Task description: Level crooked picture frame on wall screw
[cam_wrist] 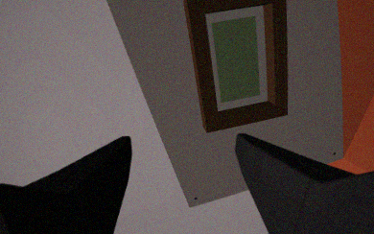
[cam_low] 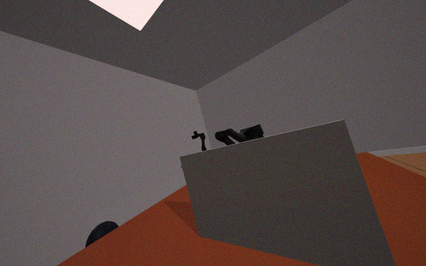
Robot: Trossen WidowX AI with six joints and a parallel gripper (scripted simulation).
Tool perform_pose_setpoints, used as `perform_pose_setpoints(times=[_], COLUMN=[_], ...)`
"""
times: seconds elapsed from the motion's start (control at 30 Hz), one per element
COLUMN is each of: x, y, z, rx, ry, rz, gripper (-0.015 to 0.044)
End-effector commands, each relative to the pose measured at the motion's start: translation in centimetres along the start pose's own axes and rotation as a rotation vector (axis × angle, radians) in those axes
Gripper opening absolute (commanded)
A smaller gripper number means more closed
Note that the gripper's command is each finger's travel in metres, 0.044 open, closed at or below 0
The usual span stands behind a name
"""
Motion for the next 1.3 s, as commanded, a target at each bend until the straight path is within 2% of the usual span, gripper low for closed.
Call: perform_pose_setpoints(times=[0.0,1.27], x=[0.08,0.08], y=[0.73,0.73], z=[0.49,0.48], rx=[-0.007,-0.007], ry=[0.009,0.009], rz=[-0.008,-0.008], gripper=[0.0260,0.0260])
Point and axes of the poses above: the point midway between the two fingers, 35 mm back from their tips, its own y axis back along the fingers, its own x axis across the jaws, z = x × y, the point moved 4 cm from there along y, back along the fingers, and after that the axes turned 1 degree about y, right-handed, at the moved point
